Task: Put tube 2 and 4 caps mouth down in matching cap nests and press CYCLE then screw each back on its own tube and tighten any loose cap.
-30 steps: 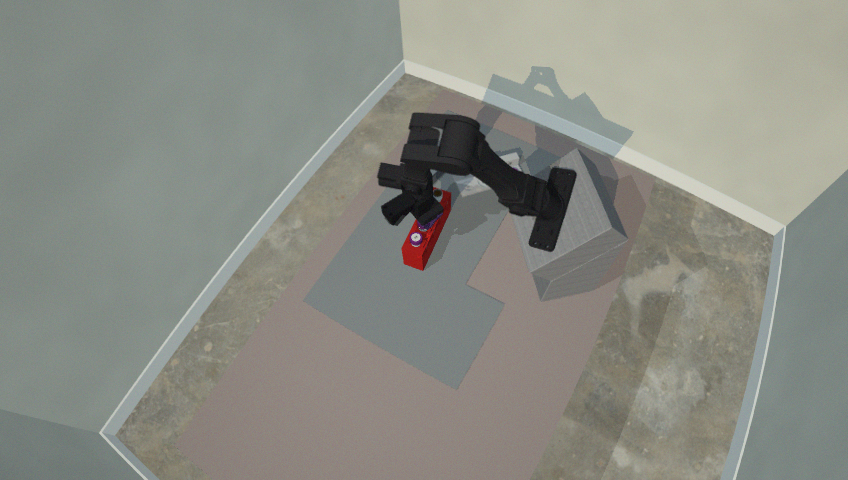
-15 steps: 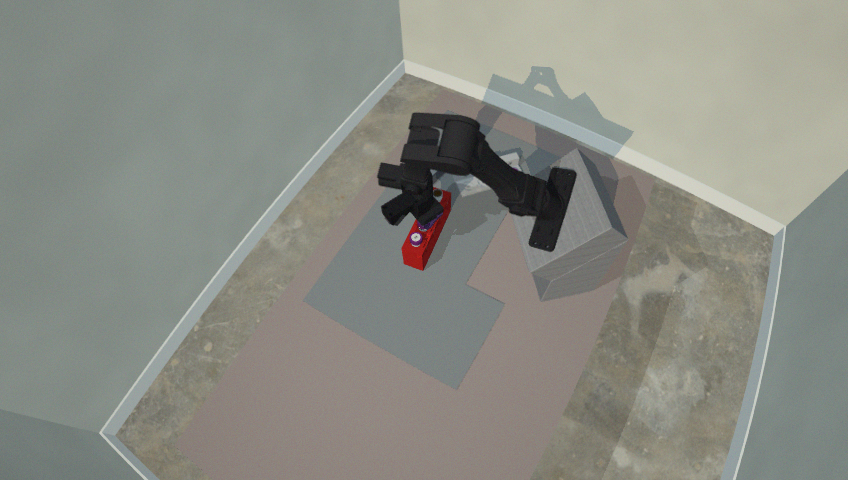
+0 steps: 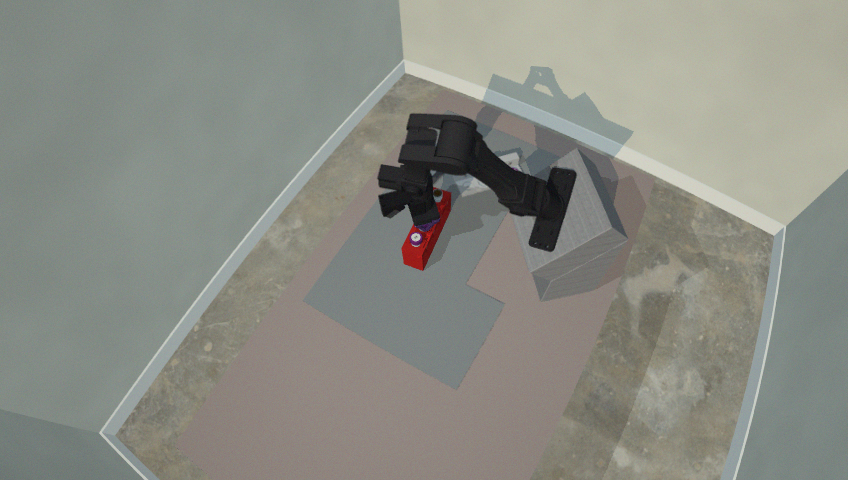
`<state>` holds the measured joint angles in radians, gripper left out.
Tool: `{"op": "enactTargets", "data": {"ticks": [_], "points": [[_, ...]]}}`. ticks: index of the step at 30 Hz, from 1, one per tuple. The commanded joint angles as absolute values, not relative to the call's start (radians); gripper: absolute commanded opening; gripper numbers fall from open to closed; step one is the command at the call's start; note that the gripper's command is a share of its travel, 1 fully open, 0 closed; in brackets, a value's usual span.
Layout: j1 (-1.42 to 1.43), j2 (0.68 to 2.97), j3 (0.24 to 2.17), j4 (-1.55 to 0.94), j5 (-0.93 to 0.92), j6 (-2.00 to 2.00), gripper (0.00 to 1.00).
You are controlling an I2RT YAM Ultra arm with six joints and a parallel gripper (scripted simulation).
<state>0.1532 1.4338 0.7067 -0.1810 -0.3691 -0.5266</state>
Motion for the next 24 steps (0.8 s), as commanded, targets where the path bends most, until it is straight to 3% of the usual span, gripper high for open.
{"op": "enactTargets", "data": {"ticks": [1, 8, 9, 24], "points": [[0.152, 1.432, 0.715, -0.175, -0.368, -0.401, 0.49], [0.154, 1.436, 0.715, -0.171, -0.367, -0.400, 0.49], [0.154, 1.436, 0.715, -0.171, -0.367, -0.400, 0.00], [0.154, 1.436, 0.716, -0.171, -0.367, -0.366, 0.00]]}}
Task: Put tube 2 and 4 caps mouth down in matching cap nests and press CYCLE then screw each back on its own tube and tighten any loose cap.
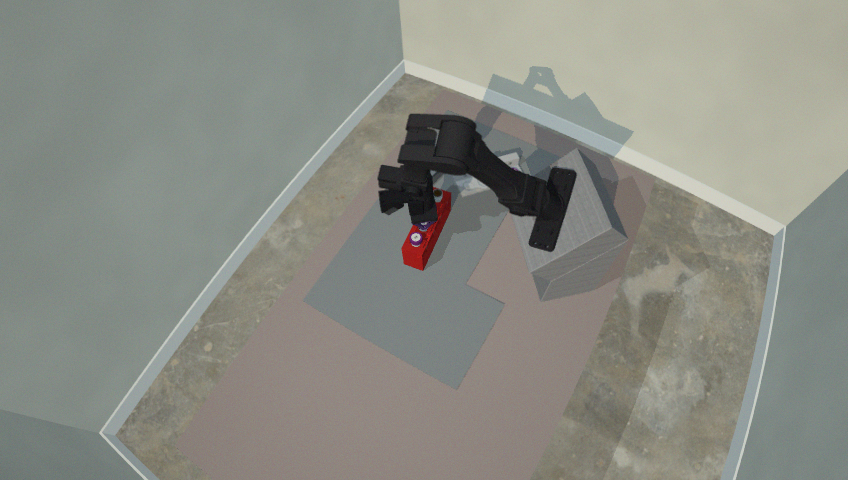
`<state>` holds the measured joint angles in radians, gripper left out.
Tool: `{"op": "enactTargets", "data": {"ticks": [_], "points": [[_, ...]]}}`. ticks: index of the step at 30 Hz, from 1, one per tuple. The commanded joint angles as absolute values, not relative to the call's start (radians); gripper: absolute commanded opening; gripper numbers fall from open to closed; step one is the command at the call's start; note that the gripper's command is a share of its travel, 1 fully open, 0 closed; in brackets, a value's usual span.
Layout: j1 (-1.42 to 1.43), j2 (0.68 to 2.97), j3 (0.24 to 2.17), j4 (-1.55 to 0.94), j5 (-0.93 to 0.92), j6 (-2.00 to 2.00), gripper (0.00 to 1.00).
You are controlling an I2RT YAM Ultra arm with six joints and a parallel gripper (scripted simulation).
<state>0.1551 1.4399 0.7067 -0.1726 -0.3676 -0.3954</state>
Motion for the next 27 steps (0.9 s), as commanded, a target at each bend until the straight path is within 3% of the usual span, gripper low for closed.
{"op": "enactTargets", "data": {"ticks": [1, 27], "points": [[0.154, 1.436, 0.716, -0.171, -0.367, -0.333, 0.00], [0.155, 1.440, 0.716, -0.166, -0.366, 0.387, 0.00]]}}
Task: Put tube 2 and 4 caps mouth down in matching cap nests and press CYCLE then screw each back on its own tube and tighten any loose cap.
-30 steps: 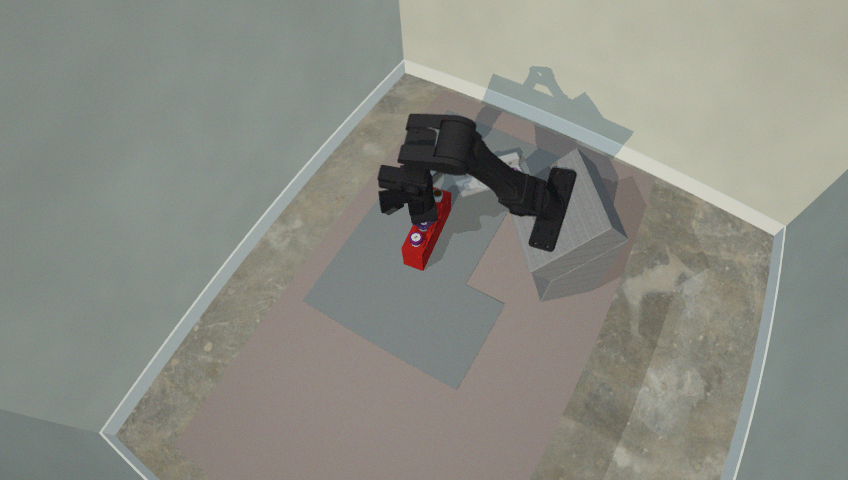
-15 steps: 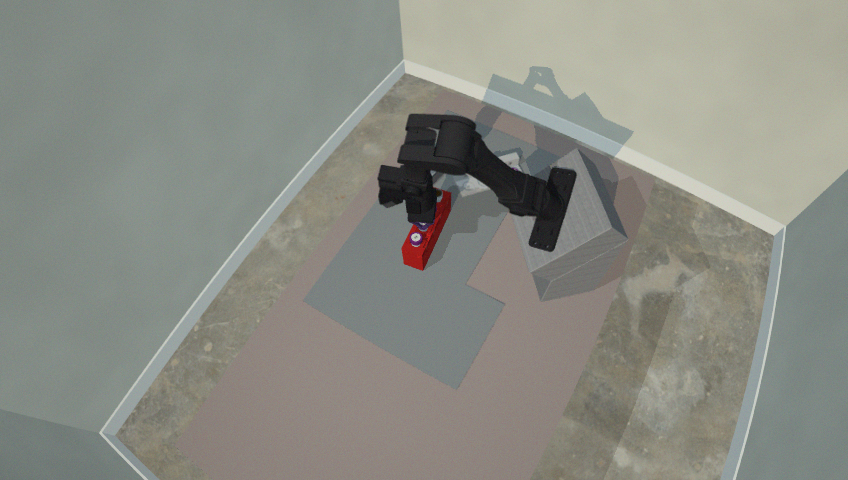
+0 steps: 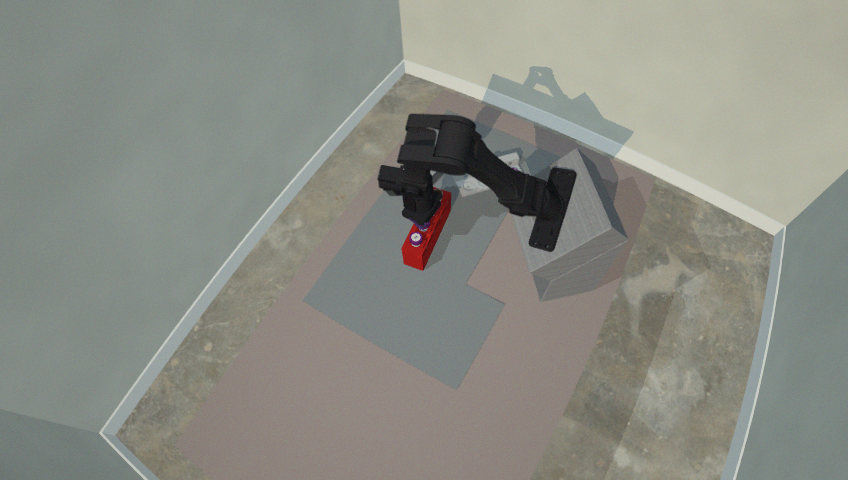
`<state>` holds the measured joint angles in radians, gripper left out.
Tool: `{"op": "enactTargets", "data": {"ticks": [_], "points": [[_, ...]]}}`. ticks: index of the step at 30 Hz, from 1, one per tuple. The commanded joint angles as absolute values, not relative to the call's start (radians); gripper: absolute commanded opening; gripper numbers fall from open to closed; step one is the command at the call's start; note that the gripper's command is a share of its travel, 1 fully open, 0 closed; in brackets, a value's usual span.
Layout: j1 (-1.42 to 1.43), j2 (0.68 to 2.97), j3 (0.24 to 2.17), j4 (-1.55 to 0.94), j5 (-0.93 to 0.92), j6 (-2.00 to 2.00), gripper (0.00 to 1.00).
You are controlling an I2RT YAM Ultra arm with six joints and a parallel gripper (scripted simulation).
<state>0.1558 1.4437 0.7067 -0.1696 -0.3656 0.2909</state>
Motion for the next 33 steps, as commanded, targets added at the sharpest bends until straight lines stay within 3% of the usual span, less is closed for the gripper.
{"op": "enactTargets", "data": {"ticks": [1, 4, 5, 17, 33], "points": [[0.155, 1.440, 0.716, -0.166, -0.366, 0.387, 0.00], [0.155, 1.440, 0.715, -0.166, -0.366, 0.387, 0.00], [0.155, 1.440, 0.715, -0.166, -0.366, 0.387, 0.49], [0.155, 1.440, 0.715, -0.166, -0.366, 0.387, 0.49], [0.154, 1.436, 0.715, -0.170, -0.367, -0.174, 0.49]]}}
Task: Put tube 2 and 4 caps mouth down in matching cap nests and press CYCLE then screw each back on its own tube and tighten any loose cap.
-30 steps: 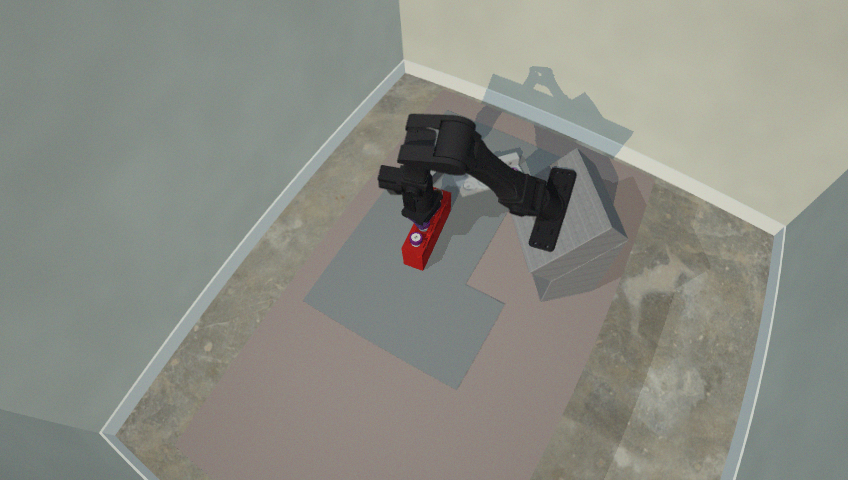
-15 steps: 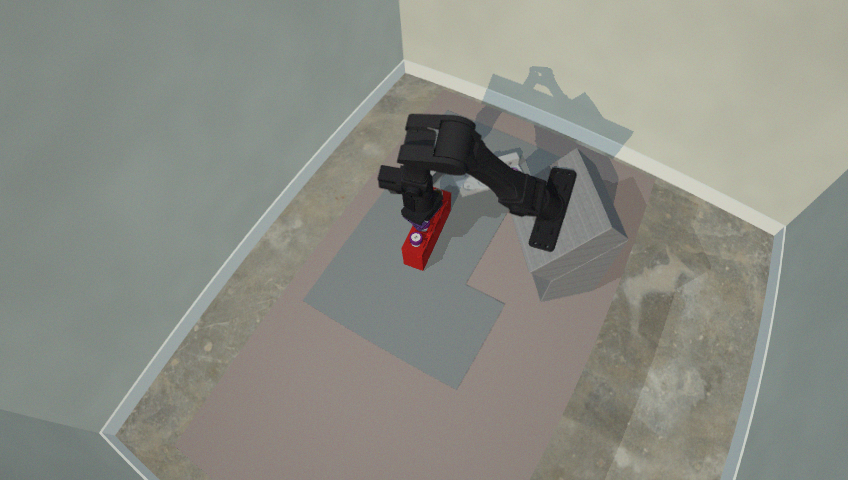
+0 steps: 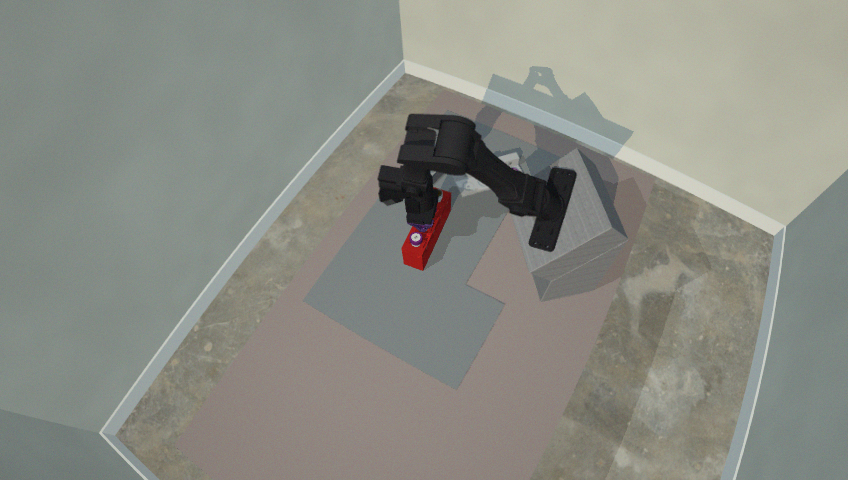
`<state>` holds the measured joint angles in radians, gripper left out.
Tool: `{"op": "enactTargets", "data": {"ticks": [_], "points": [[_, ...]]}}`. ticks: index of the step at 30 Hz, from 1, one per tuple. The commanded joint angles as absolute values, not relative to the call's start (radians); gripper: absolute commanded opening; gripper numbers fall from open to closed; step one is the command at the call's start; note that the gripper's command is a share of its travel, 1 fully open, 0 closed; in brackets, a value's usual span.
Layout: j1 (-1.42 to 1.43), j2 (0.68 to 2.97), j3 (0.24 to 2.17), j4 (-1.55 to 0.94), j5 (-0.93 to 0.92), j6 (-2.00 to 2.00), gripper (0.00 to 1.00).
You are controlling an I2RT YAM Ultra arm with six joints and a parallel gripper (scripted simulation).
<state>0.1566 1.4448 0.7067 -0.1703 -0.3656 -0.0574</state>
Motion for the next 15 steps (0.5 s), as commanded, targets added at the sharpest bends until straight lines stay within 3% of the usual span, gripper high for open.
{"op": "enactTargets", "data": {"ticks": [1, 12, 13, 15], "points": [[0.154, 1.436, 0.715, -0.170, -0.367, -0.214, 0.49], [0.154, 1.437, 0.721, -0.175, -0.367, -0.399, 0.49], [0.154, 1.437, 0.721, -0.175, -0.367, -0.399, 0.00], [0.154, 1.437, 0.721, -0.175, -0.367, -0.399, 0.00]]}}
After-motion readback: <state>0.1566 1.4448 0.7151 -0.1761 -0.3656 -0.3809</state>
